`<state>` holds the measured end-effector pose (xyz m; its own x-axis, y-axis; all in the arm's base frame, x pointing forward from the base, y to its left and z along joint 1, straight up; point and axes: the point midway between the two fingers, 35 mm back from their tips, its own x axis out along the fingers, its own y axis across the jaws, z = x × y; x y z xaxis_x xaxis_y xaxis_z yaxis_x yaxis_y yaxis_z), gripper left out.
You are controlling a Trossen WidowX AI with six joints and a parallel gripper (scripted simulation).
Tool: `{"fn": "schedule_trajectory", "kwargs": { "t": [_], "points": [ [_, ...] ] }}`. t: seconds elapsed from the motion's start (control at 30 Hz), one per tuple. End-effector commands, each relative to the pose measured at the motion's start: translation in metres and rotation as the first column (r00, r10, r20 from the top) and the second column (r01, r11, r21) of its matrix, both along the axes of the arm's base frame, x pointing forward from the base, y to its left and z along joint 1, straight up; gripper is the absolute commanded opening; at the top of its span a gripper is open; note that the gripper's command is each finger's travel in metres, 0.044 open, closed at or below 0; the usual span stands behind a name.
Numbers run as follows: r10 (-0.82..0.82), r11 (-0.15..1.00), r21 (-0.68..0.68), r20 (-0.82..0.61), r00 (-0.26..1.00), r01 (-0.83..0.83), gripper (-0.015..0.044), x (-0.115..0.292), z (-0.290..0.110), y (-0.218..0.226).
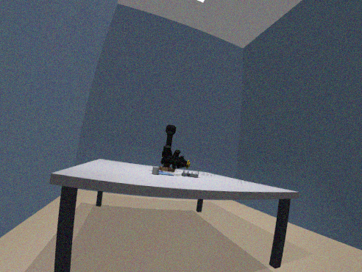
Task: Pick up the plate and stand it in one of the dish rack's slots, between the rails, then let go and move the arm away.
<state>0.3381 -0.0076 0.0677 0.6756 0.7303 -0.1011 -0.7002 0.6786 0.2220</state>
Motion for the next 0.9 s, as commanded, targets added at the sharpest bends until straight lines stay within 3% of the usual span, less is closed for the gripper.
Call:
{"fn": "schedule_trajectory", "kwargs": {
  "t": [0.0,0.33,0.87],
  "points": [
    [0.049,0.999,-0.026,0.074,0.996,-0.047,0.0,-0.017,-0.002,0.006],
    [0.155,0.985,-0.114,0.241,0.958,-0.131,0.0,-0.053,0.003,0.018],
    [0.163,0.983,-0.124,0.236,0.958,-0.136,0.0,-0.053,-0.017,0.022]
  ]
}}
